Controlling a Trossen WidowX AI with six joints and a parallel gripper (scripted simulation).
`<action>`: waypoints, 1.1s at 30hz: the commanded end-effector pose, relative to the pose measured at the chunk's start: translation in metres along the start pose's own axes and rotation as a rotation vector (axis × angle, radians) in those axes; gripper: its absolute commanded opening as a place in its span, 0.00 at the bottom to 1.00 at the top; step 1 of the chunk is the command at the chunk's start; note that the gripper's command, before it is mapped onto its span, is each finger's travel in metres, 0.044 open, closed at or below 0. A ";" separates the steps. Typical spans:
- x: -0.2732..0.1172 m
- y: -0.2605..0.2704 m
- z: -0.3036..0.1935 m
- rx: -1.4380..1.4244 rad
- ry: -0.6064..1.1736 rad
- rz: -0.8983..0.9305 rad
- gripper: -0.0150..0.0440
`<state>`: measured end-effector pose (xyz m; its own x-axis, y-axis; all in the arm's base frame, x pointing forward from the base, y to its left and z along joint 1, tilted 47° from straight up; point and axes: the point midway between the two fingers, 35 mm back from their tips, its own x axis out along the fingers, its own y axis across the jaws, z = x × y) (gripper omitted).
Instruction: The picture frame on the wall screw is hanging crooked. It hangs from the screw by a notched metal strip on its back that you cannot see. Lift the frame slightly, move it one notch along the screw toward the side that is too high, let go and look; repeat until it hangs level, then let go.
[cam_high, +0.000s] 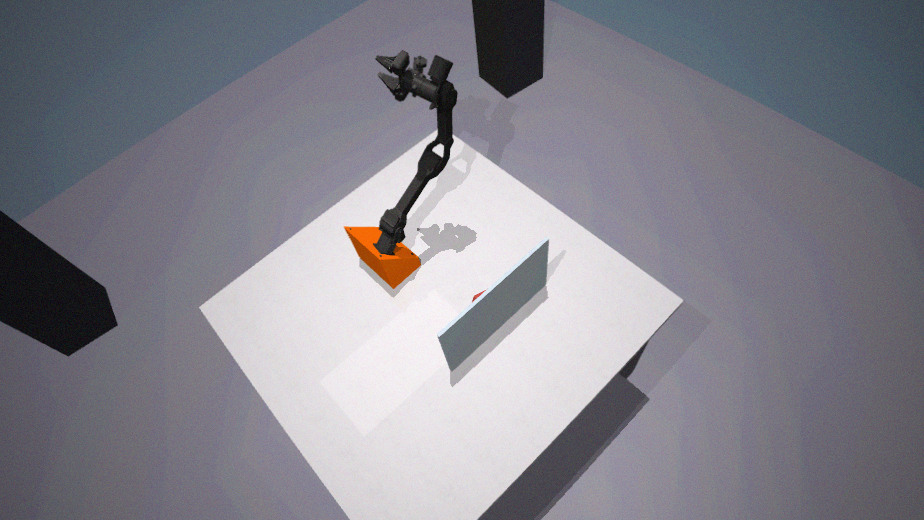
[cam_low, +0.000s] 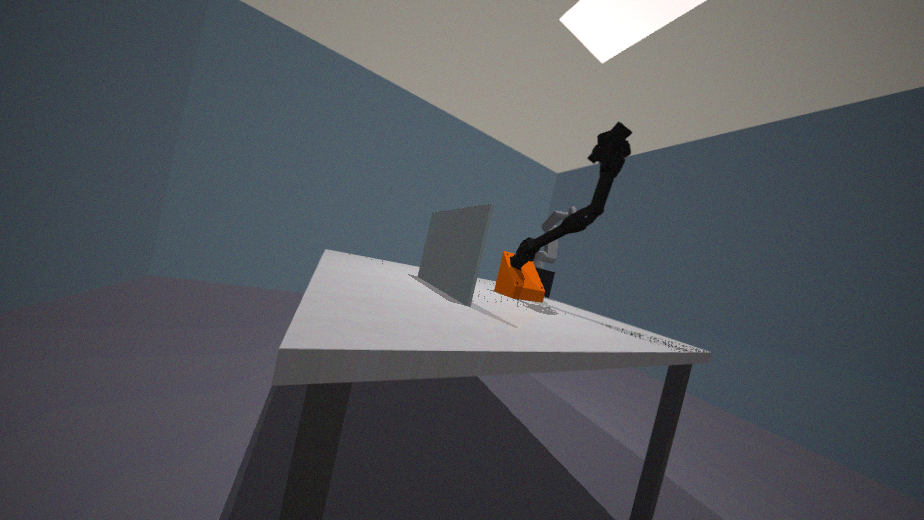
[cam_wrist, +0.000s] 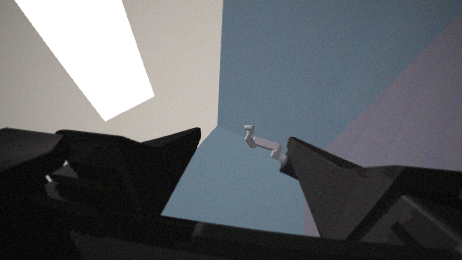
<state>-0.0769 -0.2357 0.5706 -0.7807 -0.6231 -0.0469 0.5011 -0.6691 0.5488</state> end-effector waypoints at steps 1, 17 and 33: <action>0.000 0.001 -0.001 0.002 0.003 0.005 0.89; -0.117 0.079 -0.166 0.352 0.666 0.625 0.69; -0.326 -0.010 -0.294 0.564 1.691 0.947 0.69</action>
<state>0.2660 -0.1810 0.3633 0.7354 -0.6759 -0.0495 0.1189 0.0568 0.9913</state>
